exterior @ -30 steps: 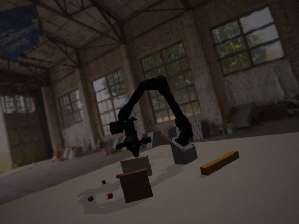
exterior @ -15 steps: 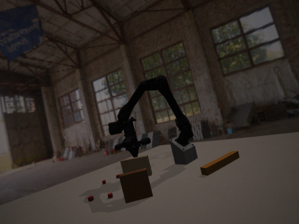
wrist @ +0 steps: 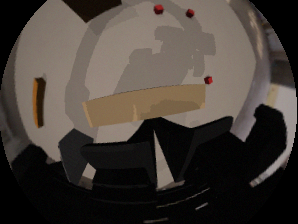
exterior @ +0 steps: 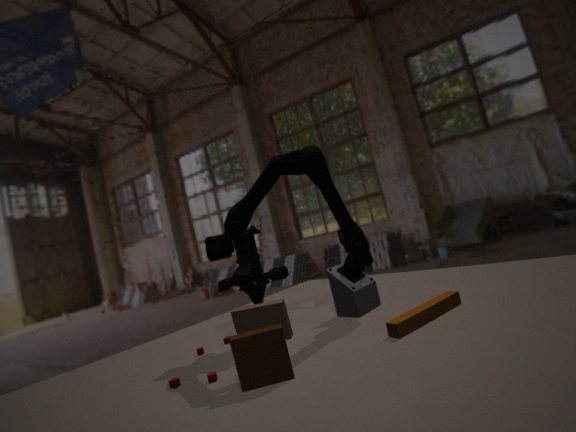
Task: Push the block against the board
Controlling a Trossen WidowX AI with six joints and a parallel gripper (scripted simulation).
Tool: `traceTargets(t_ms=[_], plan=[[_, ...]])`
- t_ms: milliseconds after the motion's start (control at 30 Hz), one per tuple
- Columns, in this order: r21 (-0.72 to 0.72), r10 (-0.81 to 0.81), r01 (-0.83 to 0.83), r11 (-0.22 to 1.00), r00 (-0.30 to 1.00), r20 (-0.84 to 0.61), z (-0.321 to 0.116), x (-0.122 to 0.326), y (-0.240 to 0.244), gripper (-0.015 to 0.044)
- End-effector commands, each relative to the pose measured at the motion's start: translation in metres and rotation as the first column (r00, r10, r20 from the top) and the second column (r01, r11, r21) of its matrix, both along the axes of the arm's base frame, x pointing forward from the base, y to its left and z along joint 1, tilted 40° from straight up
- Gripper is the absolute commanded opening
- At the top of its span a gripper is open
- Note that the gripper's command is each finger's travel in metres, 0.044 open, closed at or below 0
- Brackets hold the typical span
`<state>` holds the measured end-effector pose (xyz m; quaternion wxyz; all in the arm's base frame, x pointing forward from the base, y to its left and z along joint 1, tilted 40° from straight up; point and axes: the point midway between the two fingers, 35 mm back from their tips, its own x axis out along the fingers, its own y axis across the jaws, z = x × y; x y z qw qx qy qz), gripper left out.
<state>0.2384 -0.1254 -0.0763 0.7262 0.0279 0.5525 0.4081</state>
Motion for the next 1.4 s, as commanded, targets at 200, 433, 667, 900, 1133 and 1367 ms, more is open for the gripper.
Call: traceTargets(t_ms=[200, 433, 667, 900, 1133, 1367], plan=[[0.004, 0.001, -0.001, 1.000, 1.000, 0.001, 0.005, 0.011, 0.007, 0.0000], [0.005, 0.001, -0.001, 1.000, 1.000, 0.002, 0.009, 0.018, 0.011, 0.0000], [0.007, 0.001, -0.001, 1.000, 1.000, 0.003, 0.012, 0.025, 0.015, 0.0000], [0.006, 0.001, -0.001, 1.000, 1.000, 0.002, 0.010, 0.022, 0.013, 0.0000], [0.005, 0.001, -0.001, 1.000, 1.000, 0.002, 0.006, 0.013, 0.007, 0.0000], [0.005, 0.001, -0.001, 1.000, 1.000, 0.001, 0.001, 0.003, 0.002, 0.0000]])
